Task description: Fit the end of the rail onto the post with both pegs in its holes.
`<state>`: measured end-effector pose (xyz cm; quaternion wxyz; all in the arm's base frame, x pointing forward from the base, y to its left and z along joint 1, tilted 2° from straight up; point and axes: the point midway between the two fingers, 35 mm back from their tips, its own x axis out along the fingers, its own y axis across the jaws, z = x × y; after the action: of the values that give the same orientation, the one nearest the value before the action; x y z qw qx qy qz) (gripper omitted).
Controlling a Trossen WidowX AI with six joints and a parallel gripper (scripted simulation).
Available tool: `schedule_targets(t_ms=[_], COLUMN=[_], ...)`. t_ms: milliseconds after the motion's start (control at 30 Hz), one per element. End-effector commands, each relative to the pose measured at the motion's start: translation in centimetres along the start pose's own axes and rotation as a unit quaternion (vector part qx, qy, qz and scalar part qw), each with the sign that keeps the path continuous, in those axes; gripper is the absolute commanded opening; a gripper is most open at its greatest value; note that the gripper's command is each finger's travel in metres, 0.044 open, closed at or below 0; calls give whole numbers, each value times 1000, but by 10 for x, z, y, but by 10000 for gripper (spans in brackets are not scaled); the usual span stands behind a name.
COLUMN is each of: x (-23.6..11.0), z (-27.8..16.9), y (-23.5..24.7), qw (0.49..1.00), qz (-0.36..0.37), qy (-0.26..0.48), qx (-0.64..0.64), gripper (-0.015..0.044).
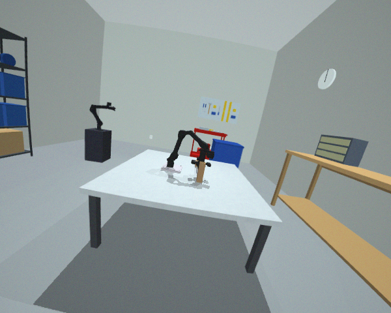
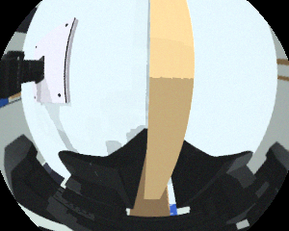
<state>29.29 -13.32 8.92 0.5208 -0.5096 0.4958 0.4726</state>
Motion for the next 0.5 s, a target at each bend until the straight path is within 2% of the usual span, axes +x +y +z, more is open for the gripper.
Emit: schedule_targets(t_ms=[0,467], x=[-3,-2], z=[-4,-8], y=[-1,-1], qw=[1000,1000], qz=[-4,-4], qy=[3,3], qx=[0,0], gripper=[0,0])
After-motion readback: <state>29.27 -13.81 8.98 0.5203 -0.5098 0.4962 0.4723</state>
